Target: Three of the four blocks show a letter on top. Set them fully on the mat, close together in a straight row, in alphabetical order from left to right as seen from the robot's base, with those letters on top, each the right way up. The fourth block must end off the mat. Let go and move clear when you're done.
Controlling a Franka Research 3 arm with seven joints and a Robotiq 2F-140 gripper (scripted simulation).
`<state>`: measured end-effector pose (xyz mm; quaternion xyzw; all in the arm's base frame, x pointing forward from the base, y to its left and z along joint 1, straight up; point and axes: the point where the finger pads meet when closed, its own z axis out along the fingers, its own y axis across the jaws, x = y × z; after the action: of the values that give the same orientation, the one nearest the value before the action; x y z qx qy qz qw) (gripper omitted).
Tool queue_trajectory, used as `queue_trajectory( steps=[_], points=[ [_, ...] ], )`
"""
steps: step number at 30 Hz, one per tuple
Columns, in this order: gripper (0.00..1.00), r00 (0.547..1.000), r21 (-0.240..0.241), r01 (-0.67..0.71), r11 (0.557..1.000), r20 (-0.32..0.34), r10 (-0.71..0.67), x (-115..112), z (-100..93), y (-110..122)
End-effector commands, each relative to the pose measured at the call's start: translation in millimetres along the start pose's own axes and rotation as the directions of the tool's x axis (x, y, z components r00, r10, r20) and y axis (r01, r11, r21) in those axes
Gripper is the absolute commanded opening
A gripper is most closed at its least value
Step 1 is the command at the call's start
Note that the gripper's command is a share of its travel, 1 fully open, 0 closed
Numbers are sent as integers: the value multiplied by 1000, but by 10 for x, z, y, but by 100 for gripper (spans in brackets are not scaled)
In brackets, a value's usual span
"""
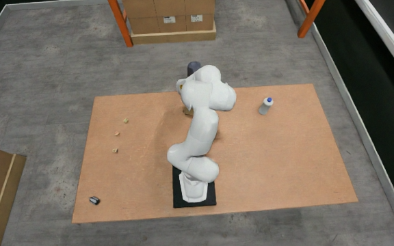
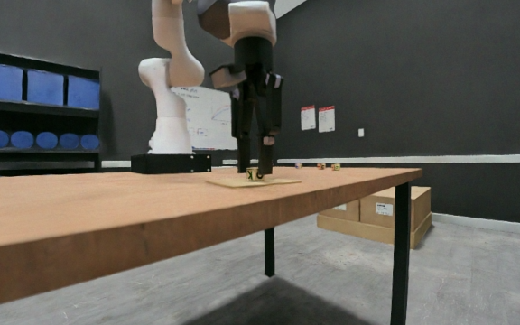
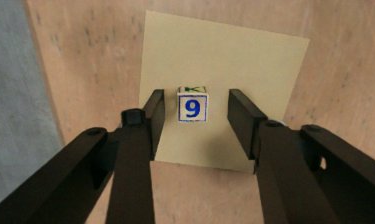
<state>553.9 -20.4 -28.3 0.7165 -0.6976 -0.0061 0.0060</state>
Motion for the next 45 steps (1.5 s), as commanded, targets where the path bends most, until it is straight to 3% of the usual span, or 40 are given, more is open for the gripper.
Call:
queue_trajectory(
  steps=[1,45],
  points=[
    [43,1000,12,-10,1000,-1,10,2,49,-42],
    [43,1000,12,-10,1000,-1,10,2,101,-42]
  ],
)
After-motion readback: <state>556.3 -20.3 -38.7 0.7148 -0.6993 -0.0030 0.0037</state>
